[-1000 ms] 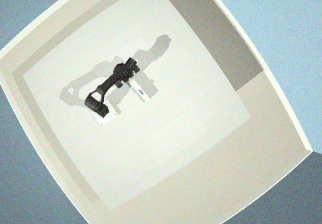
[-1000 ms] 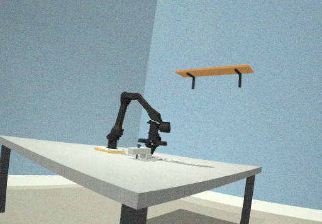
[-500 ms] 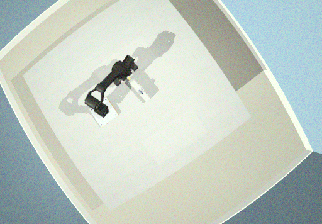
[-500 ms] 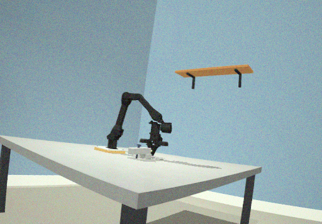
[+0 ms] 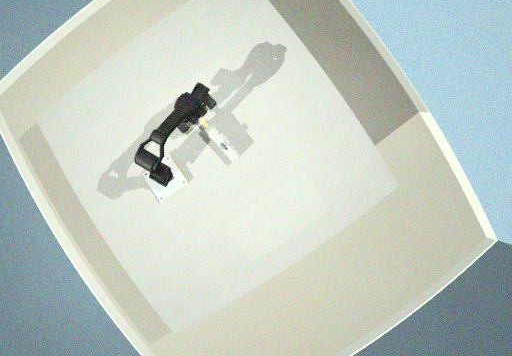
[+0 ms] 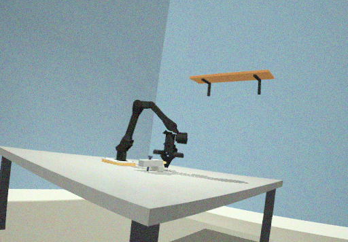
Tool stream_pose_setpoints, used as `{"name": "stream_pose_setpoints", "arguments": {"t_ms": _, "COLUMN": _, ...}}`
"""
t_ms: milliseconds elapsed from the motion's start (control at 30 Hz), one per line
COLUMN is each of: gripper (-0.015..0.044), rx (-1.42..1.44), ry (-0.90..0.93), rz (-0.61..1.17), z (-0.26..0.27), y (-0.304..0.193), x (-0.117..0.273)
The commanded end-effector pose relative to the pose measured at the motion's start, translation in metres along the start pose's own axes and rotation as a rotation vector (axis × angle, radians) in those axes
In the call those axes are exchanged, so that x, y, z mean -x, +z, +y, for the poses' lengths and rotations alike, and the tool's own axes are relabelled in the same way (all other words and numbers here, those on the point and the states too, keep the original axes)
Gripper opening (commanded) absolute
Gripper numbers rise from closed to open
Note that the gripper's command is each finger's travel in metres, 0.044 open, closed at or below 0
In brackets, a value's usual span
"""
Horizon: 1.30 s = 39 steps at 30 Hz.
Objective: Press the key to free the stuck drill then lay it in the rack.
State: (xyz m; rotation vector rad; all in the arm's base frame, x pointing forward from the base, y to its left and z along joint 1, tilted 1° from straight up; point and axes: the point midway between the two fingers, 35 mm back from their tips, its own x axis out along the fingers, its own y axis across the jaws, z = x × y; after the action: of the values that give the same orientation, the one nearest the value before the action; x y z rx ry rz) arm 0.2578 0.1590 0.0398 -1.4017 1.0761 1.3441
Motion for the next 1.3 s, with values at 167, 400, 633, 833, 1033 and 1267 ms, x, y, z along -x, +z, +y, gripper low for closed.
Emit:
{"name": "stream_pose_setpoints", "arguments": {"t_ms": 167, "gripper": 0.0184, "rx": -0.001, "ry": 0.0, "rz": 0.001, "z": 0.0, "y": -0.001, "x": 0.0}}
{"name": "stream_pose_setpoints", "arguments": {"t_ms": 400, "gripper": 0.0368, "rx": -0.004, "ry": -0.006, "rz": -0.003, "z": 0.0, "y": -0.003, "x": -0.001}}
{"name": "stream_pose_setpoints", "arguments": {"t_ms": 633, "gripper": 0.044, "rx": -0.006, "ry": -0.01, "rz": -0.005, "z": -0.002, "y": -0.007, "x": -0.001}}
{"name": "stream_pose_setpoints", "arguments": {"t_ms": 833, "gripper": 0.044, "rx": -0.006, "ry": -0.01, "rz": -0.005, "z": -0.002, "y": -0.011, "x": -0.002}}
{"name": "stream_pose_setpoints", "arguments": {"t_ms": 1033, "gripper": 0.044, "rx": -0.006, "ry": -0.01, "rz": -0.004, "z": -0.002, "y": -0.014, "x": -0.003}}
{"name": "stream_pose_setpoints", "arguments": {"t_ms": 1267, "gripper": 0.044, "rx": -0.006, "ry": -0.01, "rz": -0.004, "z": -0.002, "y": -0.017, "x": -0.005}}
